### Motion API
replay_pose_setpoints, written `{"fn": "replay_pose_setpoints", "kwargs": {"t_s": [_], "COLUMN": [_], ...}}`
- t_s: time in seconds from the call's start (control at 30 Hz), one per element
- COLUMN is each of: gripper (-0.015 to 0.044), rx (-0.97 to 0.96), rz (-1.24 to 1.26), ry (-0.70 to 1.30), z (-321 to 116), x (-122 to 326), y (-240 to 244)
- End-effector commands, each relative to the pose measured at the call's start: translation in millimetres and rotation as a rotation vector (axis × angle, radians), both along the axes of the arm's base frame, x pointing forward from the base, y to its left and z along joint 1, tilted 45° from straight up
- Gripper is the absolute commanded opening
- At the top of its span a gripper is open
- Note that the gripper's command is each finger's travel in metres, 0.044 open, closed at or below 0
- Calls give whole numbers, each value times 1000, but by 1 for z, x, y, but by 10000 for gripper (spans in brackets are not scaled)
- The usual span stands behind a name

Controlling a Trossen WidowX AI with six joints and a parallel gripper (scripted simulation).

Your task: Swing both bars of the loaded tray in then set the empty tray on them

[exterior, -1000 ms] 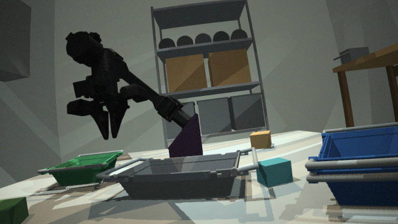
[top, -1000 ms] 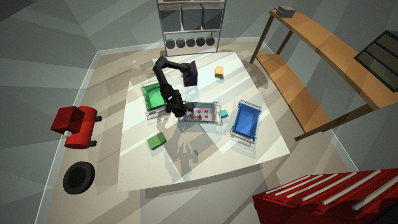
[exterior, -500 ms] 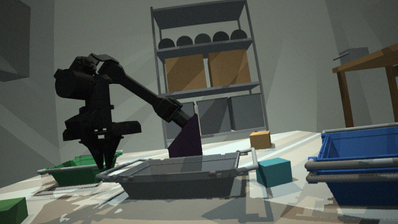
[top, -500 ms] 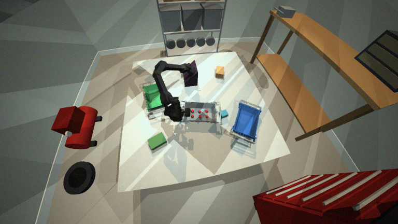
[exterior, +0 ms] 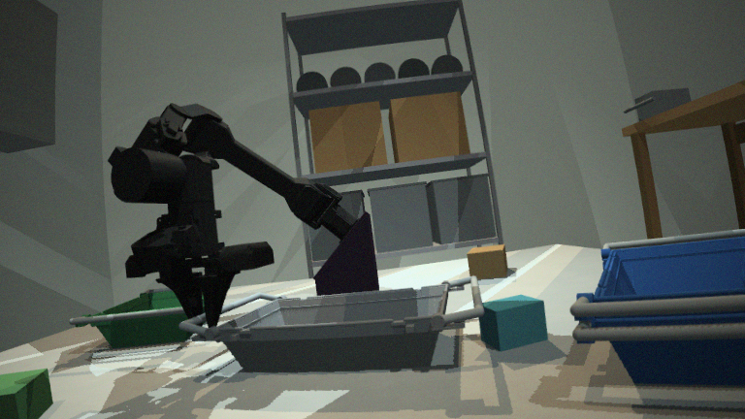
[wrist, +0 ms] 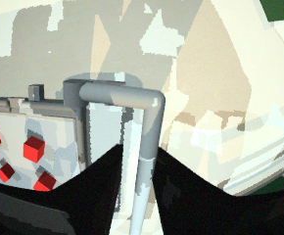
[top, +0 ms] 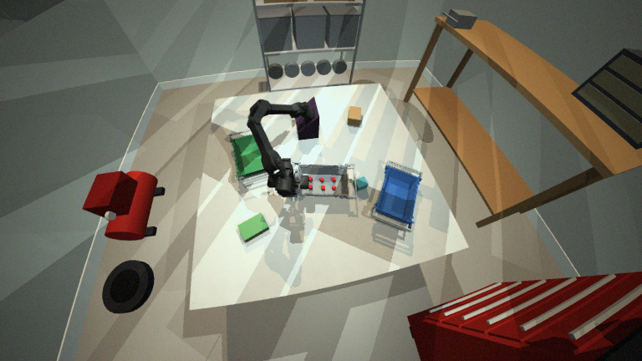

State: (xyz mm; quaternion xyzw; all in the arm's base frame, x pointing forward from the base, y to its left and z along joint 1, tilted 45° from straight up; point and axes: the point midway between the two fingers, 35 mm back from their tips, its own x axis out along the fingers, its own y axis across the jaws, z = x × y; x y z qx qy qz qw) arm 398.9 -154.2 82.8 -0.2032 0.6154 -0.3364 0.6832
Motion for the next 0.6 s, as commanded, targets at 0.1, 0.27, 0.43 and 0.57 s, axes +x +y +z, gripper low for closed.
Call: {"fn": "replay_pose_setpoints", "kwargs": {"t_s": [0.1,0.27,0.43,0.57], "gripper": [87,87,87,87], "rx": [10,10,11,11], "rz": [9,9,9,9], "ry": [-8,-8,-8,-8], "z": [0,-5,-10,-17], "x": [5,7,9,11], "y": [25,34,40,45]}}
